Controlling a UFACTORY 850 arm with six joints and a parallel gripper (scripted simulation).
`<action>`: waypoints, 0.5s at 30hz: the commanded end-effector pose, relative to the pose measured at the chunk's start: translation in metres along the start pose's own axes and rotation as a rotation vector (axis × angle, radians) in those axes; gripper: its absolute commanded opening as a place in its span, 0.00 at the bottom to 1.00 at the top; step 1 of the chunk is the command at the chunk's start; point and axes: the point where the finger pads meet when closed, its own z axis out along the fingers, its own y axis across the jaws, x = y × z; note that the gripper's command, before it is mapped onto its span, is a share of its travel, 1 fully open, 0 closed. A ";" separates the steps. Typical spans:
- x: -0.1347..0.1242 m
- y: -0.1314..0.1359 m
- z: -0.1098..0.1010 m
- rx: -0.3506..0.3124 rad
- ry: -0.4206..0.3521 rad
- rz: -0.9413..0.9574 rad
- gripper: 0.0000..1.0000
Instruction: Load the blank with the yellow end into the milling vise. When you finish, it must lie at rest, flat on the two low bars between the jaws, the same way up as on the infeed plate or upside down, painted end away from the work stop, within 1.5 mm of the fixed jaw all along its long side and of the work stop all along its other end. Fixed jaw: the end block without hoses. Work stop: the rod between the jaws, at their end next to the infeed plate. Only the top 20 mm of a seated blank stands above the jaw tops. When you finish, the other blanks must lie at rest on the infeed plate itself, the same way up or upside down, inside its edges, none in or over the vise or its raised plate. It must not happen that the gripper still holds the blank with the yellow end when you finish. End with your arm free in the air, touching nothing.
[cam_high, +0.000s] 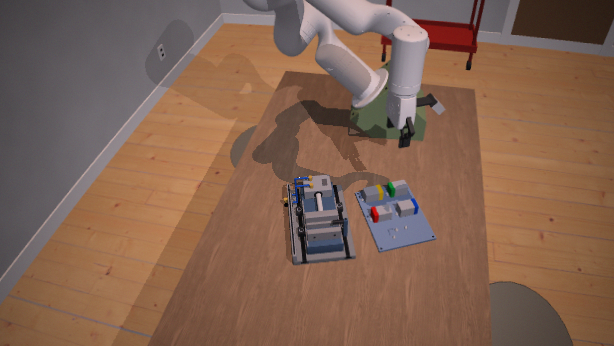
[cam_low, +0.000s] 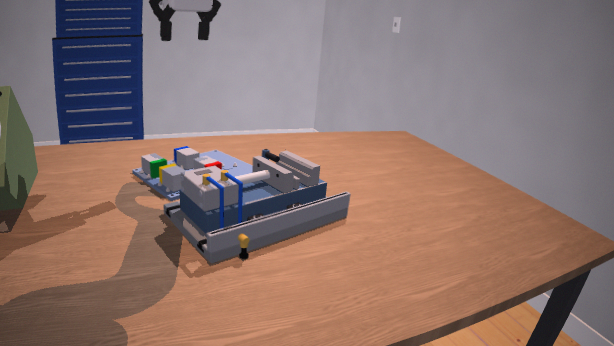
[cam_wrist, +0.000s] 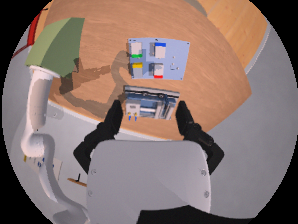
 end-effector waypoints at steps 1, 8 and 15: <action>-0.007 0.008 0.000 -0.001 0.001 -0.001 1.00; -0.005 0.006 0.000 -0.001 0.001 -0.001 1.00; -0.004 0.006 0.000 -0.001 0.000 -0.001 1.00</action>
